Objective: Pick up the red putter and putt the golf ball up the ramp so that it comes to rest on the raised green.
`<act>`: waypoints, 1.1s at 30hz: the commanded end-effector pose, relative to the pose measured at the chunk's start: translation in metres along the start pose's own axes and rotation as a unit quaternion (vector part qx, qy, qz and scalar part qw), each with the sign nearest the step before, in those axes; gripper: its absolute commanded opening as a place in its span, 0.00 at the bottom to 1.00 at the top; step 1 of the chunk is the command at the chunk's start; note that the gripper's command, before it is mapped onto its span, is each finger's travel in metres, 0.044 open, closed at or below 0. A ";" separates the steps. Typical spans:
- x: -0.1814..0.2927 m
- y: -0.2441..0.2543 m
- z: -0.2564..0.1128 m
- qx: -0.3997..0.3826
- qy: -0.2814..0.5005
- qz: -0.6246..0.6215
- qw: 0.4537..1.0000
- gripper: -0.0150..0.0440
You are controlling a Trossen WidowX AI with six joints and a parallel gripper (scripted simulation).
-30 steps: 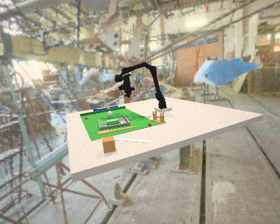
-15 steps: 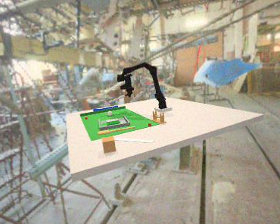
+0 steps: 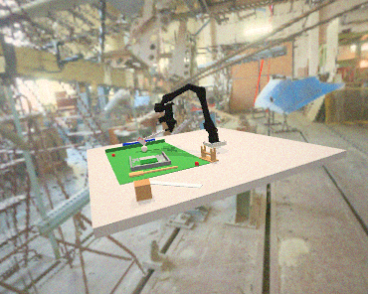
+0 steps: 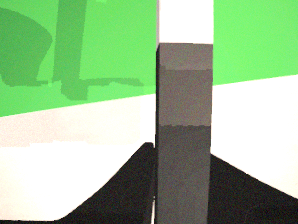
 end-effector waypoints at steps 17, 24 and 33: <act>0.000 0.001 0.030 -0.003 -0.002 0.002 1.000 0.25; 0.000 0.000 0.027 0.000 0.000 0.000 1.000 0.25; -0.001 -0.017 0.029 -0.001 -0.001 0.001 1.000 0.25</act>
Point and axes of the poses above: the point midway between the two fingers, 35 mm back from their tips, its own z axis out along the fingers, its own y axis across the jaws, x = y × z, the point moved 4 cm from there along -z, back along the fingers, and after that the axes turned 3 degrees about z, right-handed, at the moved point
